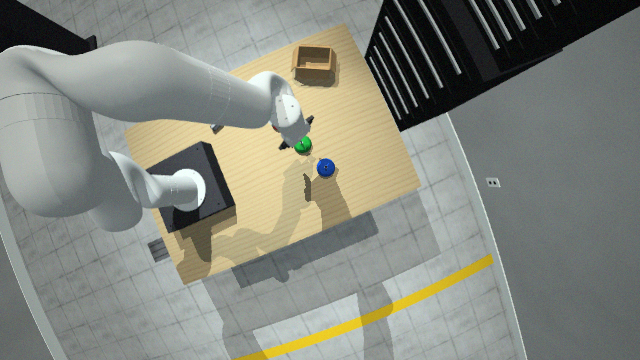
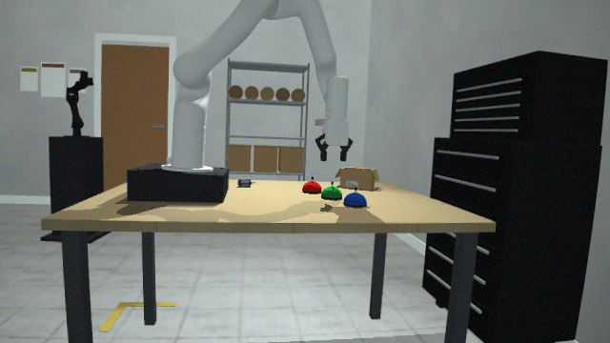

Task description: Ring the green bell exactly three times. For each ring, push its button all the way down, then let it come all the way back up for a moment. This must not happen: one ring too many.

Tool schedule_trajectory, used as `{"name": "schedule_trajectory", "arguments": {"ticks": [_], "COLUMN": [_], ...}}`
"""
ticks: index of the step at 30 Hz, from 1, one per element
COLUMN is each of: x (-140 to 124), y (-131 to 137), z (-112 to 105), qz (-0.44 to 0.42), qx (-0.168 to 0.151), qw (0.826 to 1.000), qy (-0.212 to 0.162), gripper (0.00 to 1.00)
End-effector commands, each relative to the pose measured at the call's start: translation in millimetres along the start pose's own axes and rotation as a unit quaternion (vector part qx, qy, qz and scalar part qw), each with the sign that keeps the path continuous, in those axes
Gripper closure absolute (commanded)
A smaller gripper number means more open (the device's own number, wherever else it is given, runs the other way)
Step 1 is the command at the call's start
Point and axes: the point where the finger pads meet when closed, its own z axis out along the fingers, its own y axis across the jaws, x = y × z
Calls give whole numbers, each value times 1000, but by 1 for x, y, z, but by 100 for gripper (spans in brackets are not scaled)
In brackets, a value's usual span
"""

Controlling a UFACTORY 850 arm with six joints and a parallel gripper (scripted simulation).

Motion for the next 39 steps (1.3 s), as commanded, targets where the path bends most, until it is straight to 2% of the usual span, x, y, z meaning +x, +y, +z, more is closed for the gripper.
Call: {"name": "schedule_trajectory", "arguments": {"ticks": [1,5,6,39], "x": [-3,-3,-3,-3], "y": [-3,-3,-3,-3], "z": [2,2,2,2], "qz": [-1,-1,-1,-1], "qx": [-5,-5,-5,-5], "qw": [1000,1000,1000,1000], "qy": [1,1,1,1], "gripper": [0,0,100,100]}}
